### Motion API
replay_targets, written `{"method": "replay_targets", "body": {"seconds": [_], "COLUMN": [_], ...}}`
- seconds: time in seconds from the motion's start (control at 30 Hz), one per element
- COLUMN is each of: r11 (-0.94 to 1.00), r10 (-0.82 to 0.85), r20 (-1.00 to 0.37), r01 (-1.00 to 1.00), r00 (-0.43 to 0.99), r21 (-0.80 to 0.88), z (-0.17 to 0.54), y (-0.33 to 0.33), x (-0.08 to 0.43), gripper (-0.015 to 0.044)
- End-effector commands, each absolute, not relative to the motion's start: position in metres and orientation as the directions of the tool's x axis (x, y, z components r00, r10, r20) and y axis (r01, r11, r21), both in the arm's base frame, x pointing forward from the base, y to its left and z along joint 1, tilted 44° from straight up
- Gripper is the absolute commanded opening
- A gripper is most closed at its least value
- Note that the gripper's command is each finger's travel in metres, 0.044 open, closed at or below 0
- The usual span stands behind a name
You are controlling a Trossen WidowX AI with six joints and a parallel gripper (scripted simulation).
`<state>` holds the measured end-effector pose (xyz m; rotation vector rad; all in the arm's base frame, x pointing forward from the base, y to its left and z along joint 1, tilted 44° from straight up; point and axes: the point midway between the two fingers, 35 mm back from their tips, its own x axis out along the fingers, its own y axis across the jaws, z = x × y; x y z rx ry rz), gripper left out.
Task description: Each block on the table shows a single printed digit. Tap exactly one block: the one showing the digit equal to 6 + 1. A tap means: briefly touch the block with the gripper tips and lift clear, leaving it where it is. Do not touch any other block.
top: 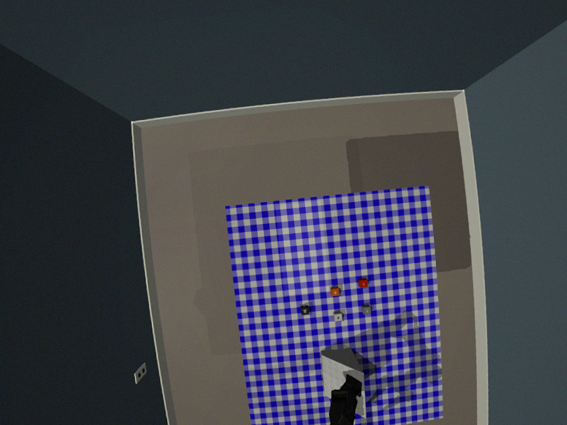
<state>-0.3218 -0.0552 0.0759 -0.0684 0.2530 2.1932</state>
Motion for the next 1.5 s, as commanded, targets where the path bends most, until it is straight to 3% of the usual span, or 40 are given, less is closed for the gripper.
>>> {"method": "replay_targets", "body": {"seconds": [0.0,0.17,0.3,0.43,0.63,0.87,1.03,1.2,1.33,1.47], "r11": [-0.583,-0.779,-0.866,-0.829,-0.552,0.007,0.416,0.707,0.808,0.781], "r10": [0.786,0.621,0.476,0.36,0.249,0.233,0.297,0.407,0.514,0.624], "r20": [-0.149,-0.362,-0.526,-0.658,-0.809,-0.912,-0.932,-0.906,-0.855,-0.778], "r01": [-0.8,-0.596,-0.271,0.098,0.608,0.938,0.906,0.668,0.379,0.057], "r00": [-0.599,-0.695,-0.705,-0.662,-0.533,-0.338,-0.209,-0.116,-0.076,-0.068], "r21": [0.143,-0.192,-0.421,-0.551,-0.571,-0.345,-0.071,0.232,0.452,0.622], "z": [0.074,0.038,0.009,-0.014,-0.042,-0.064,-0.072,-0.073,-0.07,-0.063], "y": [-0.058,-0.132,-0.188,-0.23,-0.269,-0.275,-0.252,-0.209,-0.162,-0.108], "x": [-0.321,-0.296,-0.256,-0.206,-0.117,0.001,0.084,0.158,0.208,0.247], "gripper": [0.04,0.04,0.04,0.04,0.04,0.04,0.04,0.04,0.04,0.04]}}
